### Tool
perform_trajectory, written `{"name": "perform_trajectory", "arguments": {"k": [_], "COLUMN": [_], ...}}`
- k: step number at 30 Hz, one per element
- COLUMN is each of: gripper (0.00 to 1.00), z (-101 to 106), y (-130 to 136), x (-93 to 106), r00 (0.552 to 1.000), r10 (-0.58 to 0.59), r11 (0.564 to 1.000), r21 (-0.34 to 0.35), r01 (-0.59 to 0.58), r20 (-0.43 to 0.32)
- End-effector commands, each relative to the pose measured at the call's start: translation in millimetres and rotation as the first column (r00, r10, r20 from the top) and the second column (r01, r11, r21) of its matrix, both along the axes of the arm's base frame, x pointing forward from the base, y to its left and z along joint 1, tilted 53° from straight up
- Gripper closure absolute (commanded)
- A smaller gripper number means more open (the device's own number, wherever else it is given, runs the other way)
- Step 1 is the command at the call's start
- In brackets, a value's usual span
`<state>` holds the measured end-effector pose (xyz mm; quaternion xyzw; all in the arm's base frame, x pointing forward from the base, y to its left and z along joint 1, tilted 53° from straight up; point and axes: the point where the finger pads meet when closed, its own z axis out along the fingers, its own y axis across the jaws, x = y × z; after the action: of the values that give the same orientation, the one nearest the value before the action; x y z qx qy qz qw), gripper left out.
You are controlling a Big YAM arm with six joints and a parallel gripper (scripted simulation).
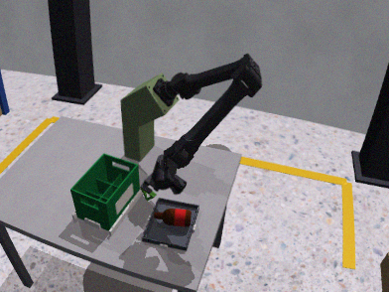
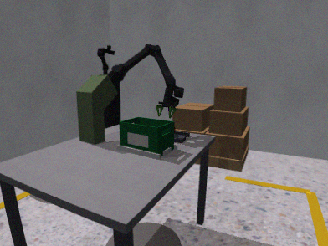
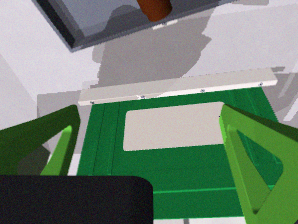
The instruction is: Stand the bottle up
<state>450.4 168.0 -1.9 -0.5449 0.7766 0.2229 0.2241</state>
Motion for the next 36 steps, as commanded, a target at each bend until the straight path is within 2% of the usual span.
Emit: {"name": "perform_trajectory", "arguments": {"k": [1,4,6,7,9,11,13,15,17,23,24,36], "gripper": [0.0,0.0,0.0,0.0,0.0,0.0,0.0,0.0,0.0,0.0,1.0,1.0], "z": [14.1,26.6,26.6,29.9,40.9,46.1,37.3,40.5,43.9,43.6,43.5,43.5], "y": [-12.9,-11.7,-11.7,-11.5,-11.3,-11.4,-11.3,-11.0,-2.0,-2.0,-2.0,-2.0], "x": [11.7,11.2,11.2,10.8,9.1,8.1,9.7,15.3,9.3,9.2,9.2,9.2], "r00": [0.984,0.951,0.951,0.939,0.893,0.867,0.871,0.866,0.862,0.862,0.862,0.865], "r10": [0.087,0.15,0.15,0.164,0.204,0.219,0.222,0.222,0.239,0.24,0.24,0.237], "r11": [0.995,0.981,0.981,0.976,0.956,0.946,0.944,0.944,0.938,0.938,0.938,0.939], "r21": [0.026,0.078,0.078,0.088,0.114,0.121,0.127,0.124,0.124,0.122,0.122,0.124], "r01": [-0.092,-0.178,-0.178,-0.199,-0.27,-0.301,-0.304,-0.306,-0.324,-0.324,-0.324,-0.321], "r20": [0.153,0.271,0.271,0.301,0.402,0.447,0.438,0.447,0.447,0.446,0.446,0.443]}}
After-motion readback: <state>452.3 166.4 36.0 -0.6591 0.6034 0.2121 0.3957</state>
